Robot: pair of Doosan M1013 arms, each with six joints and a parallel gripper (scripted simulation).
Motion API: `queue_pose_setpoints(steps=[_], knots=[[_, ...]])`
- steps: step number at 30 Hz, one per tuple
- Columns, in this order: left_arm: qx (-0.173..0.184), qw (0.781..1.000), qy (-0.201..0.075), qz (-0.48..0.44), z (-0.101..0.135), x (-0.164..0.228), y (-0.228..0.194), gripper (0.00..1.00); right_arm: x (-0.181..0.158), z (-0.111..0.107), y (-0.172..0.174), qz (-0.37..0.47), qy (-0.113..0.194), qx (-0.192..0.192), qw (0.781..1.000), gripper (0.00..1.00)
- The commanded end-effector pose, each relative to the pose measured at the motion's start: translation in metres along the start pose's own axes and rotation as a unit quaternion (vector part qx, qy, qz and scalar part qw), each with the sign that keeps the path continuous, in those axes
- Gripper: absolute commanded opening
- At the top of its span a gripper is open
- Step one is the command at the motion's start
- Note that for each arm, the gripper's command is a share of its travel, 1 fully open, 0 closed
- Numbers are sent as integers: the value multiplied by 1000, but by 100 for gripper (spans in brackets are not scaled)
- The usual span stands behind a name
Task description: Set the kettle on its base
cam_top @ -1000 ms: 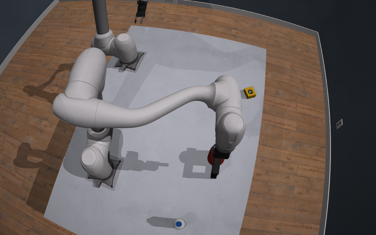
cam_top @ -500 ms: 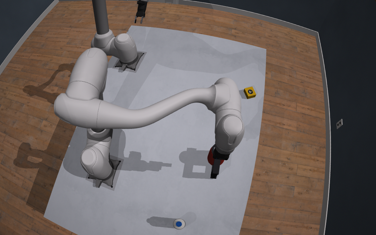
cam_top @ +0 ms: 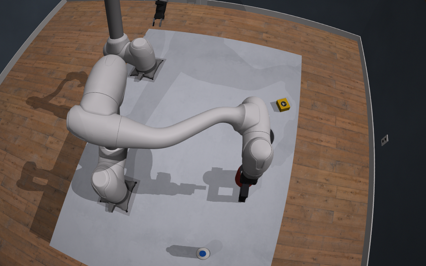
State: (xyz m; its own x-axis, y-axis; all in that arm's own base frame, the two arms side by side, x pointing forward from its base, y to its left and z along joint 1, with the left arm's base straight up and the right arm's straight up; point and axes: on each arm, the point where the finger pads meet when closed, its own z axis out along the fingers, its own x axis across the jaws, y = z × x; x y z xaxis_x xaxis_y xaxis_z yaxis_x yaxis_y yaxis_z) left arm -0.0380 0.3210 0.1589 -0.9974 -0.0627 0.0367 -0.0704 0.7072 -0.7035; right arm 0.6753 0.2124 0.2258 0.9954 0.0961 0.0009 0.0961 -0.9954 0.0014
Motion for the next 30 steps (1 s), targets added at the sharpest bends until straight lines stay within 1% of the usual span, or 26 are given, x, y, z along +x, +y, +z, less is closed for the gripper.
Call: queue_pose_setpoints(steps=[1, 2, 4, 9, 13, 30], knots=[[2, 1000, 2, 1, -1, 2, 1, 100, 1, 24, 1, 1, -1, 2, 1000, 100], [2, 1000, 2, 1, -1, 2, 1, 100, 1, 28, 1, 1, -1, 2, 1000, 100], [2, 1000, 2, 1, -1, 2, 1, 100, 1, 28, 1, 1, -1, 2, 1000, 100], [2, 1000, 2, 1, -1, 2, 1, 100, 1, 43, 1, 1, -1, 2, 1000, 100], [2, 1000, 2, 1, -1, 2, 1, 100, 0, 50, 1, 1, -1, 2, 1000, 100], [2, 1000, 2, 1, -1, 2, 1, 100, 1, 51, 1, 1, 0, 2, 1000, 100]])
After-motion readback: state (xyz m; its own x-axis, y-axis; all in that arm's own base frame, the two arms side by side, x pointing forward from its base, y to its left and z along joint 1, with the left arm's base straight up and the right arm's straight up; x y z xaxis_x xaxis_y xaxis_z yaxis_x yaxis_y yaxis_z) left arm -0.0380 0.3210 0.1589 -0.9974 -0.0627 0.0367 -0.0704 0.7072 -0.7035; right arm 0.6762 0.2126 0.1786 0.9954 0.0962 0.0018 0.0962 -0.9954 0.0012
